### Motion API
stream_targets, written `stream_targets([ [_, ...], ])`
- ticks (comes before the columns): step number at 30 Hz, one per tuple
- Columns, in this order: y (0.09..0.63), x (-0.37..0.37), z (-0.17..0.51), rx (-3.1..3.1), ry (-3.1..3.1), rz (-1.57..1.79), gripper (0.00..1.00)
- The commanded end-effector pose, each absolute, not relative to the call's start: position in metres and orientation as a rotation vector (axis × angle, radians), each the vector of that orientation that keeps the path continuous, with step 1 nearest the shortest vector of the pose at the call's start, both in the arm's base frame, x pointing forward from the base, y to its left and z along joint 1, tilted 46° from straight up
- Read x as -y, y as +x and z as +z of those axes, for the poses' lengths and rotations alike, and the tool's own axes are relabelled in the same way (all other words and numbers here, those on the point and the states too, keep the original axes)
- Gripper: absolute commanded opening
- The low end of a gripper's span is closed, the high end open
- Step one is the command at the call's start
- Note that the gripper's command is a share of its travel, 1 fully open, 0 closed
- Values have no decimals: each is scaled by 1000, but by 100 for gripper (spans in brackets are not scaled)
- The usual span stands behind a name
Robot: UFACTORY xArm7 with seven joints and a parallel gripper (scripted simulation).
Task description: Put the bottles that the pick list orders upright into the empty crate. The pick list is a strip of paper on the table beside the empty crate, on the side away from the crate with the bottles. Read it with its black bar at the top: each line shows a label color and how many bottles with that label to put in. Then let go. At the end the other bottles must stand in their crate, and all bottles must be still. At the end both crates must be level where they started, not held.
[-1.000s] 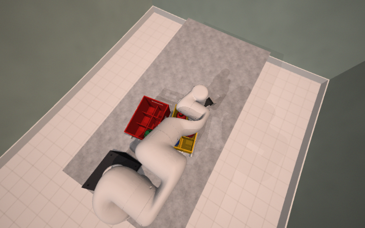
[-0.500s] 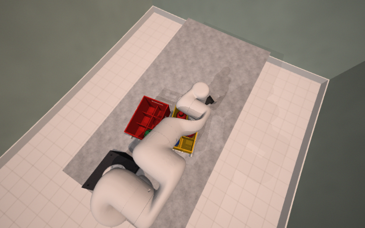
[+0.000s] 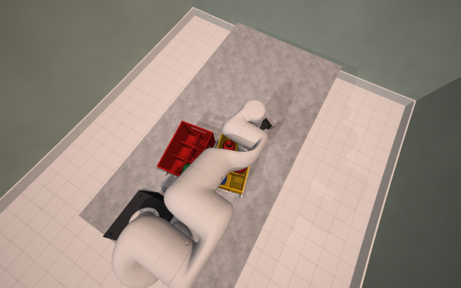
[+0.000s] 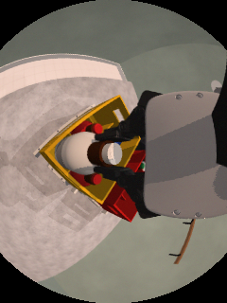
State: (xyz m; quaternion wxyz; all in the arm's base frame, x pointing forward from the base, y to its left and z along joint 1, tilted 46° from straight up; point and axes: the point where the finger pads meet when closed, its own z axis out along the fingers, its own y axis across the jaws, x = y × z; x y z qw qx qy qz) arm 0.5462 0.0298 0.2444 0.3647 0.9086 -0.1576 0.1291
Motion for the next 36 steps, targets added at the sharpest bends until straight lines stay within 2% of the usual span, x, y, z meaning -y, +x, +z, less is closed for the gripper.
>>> stream_targets([
  [1, 546, -37, 251, 401, 2339, 338, 0],
  [36, 540, -74, 287, 401, 2339, 338, 0],
])
